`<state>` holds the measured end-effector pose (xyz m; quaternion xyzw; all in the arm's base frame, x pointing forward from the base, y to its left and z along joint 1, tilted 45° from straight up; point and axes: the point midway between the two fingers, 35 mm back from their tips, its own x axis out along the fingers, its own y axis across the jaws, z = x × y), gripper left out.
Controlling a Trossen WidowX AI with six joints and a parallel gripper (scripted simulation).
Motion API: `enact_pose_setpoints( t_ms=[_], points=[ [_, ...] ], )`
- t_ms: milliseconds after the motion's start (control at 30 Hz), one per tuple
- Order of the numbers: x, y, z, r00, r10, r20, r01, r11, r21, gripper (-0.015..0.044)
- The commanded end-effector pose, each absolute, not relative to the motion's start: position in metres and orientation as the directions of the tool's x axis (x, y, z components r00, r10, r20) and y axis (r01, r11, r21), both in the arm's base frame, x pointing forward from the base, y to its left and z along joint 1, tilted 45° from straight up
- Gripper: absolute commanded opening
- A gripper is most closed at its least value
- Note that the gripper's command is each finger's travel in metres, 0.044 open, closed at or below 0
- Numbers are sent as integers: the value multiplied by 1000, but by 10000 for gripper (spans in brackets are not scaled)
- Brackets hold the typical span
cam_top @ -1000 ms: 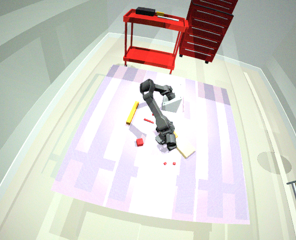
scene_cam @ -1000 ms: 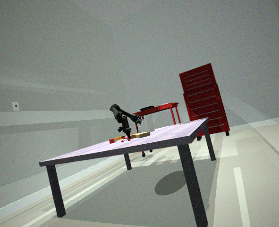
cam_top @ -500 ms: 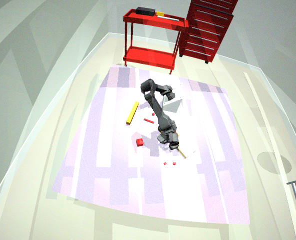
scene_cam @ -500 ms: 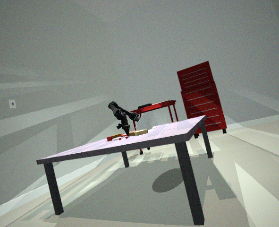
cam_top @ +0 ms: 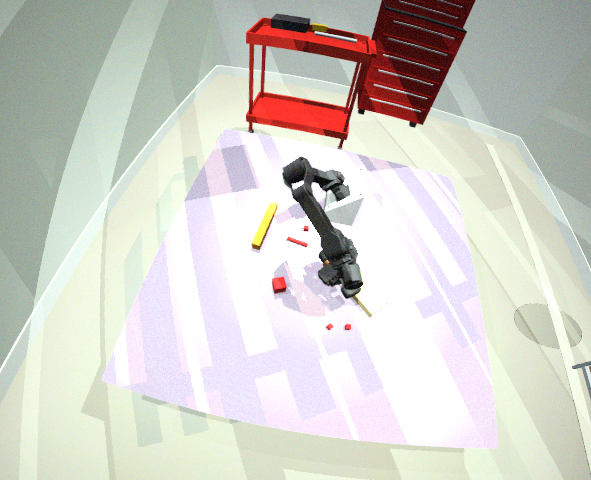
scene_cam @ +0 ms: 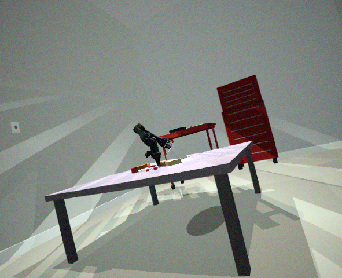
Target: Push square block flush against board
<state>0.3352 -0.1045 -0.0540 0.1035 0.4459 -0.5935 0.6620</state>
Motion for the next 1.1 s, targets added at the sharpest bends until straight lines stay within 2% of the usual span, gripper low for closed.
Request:
enact_pose_setpoints(
  t_ms=[0,1067],
  points=[
    [329,-101,-61,-114,-687,-718,875,273,-400,0],
    [347,-123,-43,-114,-689,-716,875,271,-400,0]
  ],
)
